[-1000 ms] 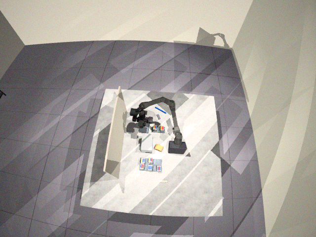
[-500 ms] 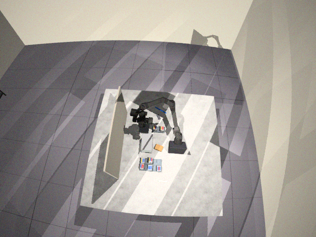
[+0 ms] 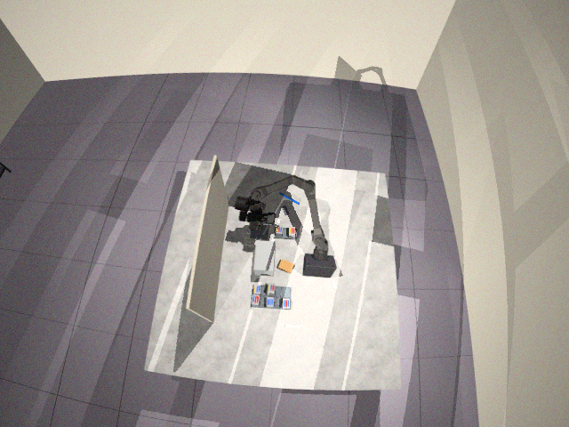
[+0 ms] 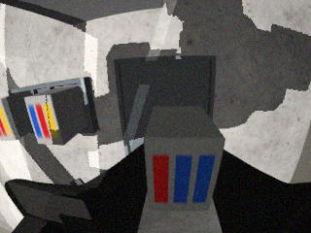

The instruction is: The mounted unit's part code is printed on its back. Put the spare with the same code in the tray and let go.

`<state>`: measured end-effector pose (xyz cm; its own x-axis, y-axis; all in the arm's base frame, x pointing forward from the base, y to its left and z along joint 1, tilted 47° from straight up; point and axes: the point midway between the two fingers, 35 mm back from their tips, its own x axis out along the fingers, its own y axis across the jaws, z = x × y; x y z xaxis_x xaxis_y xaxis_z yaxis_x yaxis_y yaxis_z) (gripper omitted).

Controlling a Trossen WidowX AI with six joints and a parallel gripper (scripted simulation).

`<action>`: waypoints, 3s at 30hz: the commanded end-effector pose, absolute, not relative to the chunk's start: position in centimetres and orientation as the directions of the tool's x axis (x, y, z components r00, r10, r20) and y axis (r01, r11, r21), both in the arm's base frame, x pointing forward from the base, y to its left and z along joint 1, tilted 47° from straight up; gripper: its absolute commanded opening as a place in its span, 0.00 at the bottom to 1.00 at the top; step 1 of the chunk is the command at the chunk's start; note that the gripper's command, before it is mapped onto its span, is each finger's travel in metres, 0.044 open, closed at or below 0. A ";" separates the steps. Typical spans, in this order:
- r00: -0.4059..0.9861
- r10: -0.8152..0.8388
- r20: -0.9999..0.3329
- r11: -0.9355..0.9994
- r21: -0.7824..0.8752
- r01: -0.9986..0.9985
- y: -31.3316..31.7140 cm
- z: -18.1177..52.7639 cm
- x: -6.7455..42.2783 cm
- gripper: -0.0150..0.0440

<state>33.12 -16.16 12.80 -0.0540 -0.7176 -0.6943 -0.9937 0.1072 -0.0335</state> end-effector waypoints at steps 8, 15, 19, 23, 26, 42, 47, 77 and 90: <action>-0.053 -0.721 -0.691 0.100 -0.028 -0.995 -16.8 12.1 32.9 0.25; -0.054 -0.722 -0.690 0.100 -0.028 -0.995 -17.2 11.8 32.8 0.25; -0.054 -0.723 -0.689 0.100 -0.028 -0.995 -17.4 11.6 32.7 0.25; -0.054 -0.723 -0.688 0.100 -0.028 -0.995 -17.7 11.4 32.6 0.25; -0.054 -0.724 -0.688 0.100 -0.027 -0.995 -17.9 11.2 32.6 0.25; -0.055 -0.727 -0.685 0.100 -0.027 -0.995 -18.9 10.4 32.2 0.25; -0.055 -0.728 -0.683 0.100 -0.027 -0.995 -19.2 10.1 32.1 0.25; -0.055 -0.725 -0.686 0.100 -0.026 -0.995 -11.3 17.5 32.6 1.00; -0.049 -0.723 -0.689 0.090 -0.023 -0.996 -11.4 17.0 32.8 1.00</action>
